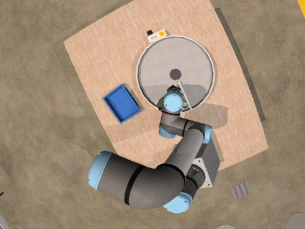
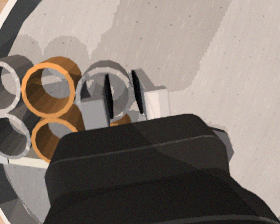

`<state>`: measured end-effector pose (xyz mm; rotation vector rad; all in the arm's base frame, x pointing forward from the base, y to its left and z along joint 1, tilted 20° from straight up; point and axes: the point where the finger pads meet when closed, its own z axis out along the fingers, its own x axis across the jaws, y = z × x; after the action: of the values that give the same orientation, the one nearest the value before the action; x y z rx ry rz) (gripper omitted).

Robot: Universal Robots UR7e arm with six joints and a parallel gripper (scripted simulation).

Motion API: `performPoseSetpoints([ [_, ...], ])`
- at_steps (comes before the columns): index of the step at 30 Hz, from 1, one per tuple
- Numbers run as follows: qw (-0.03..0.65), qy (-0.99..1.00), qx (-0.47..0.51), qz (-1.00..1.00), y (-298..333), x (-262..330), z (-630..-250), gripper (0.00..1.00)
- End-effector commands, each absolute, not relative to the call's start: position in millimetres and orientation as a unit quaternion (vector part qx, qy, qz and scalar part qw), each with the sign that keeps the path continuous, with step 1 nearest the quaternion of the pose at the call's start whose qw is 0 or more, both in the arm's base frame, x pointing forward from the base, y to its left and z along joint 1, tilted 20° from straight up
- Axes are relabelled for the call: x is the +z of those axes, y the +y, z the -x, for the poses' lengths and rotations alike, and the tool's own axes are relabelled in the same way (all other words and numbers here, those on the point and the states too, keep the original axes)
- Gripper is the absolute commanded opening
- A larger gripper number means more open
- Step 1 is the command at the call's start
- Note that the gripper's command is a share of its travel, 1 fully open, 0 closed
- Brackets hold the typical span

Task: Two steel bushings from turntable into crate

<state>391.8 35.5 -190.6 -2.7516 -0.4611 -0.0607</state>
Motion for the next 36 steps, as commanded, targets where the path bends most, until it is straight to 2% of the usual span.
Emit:
performPoseSetpoints([
  [1,0.174,-0.163,-0.022,0.971,35.5,-191.1,-392.2,0.45],
  [22,0.174,-0.163,-0.022,0.971,36.4,-190.6,-395.3,0.45],
  [23,0.174,-0.163,-0.022,0.971,36.4,-190.6,-395.2,0.00],
  [36,0.174,-0.163,-0.022,0.971,36.4,-190.6,-395.2,0.00],
])
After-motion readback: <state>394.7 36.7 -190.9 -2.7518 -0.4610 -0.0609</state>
